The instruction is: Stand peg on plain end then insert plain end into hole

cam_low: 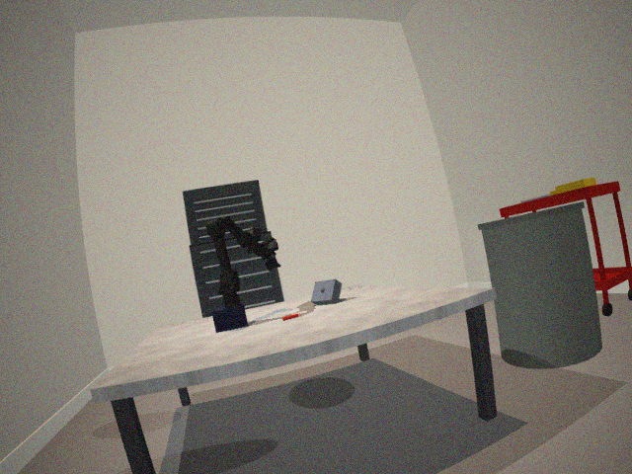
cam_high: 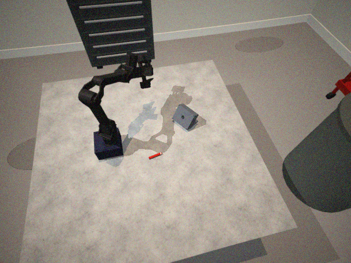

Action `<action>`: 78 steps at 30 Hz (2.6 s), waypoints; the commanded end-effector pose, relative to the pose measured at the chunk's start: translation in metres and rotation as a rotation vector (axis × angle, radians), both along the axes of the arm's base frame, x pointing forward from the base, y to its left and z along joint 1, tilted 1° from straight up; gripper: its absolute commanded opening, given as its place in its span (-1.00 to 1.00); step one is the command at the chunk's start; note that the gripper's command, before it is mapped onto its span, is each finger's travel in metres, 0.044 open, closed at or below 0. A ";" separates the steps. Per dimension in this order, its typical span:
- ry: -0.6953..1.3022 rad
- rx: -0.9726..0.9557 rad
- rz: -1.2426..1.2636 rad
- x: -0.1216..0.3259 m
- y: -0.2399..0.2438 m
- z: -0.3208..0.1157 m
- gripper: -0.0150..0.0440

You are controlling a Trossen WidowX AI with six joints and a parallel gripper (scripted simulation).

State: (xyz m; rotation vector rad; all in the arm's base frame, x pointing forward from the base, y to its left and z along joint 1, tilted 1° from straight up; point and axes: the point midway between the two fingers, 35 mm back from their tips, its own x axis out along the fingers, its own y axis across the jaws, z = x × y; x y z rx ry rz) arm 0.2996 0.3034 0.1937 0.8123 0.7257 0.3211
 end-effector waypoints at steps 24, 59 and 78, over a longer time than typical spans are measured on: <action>0.264 -0.799 0.065 0.066 -0.244 -0.110 1.00; 0.685 -0.868 0.474 -0.040 -0.420 -0.183 1.00; 0.683 -0.869 0.476 -0.039 -0.420 -0.214 1.00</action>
